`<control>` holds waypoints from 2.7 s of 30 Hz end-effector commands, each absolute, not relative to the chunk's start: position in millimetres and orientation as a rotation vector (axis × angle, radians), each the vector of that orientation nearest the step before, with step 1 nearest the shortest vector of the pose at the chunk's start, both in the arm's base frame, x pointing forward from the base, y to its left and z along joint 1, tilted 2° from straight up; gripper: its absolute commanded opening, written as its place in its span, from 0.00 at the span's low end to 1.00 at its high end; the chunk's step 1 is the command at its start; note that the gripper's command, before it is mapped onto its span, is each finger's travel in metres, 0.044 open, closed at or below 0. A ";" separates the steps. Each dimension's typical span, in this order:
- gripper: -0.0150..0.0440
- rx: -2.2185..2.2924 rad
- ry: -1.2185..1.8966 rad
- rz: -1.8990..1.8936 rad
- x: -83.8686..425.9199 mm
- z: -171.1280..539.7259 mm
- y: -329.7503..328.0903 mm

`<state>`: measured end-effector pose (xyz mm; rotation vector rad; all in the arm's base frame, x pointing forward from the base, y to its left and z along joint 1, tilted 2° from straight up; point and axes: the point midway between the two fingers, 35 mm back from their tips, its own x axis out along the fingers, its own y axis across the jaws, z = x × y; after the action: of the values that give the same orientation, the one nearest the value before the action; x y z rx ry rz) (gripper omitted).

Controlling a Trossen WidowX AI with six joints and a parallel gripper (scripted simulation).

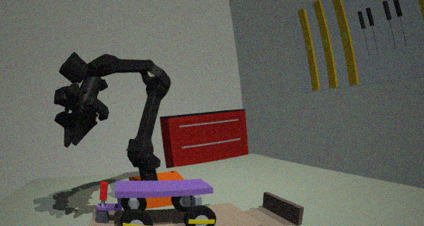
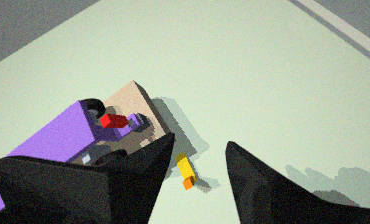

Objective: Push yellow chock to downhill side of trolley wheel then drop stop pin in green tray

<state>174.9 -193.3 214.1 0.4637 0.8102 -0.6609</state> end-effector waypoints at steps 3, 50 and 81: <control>0.58 0.732 0.894 -0.772 176.4 181.9 -185.6; 0.58 1.325 1.064 -1.333 166.7 55.9 -153.5; 0.58 1.325 1.064 -1.333 167.5 17.7 -155.1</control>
<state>169.8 -155.7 24.5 1.3295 1.0522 -1.3236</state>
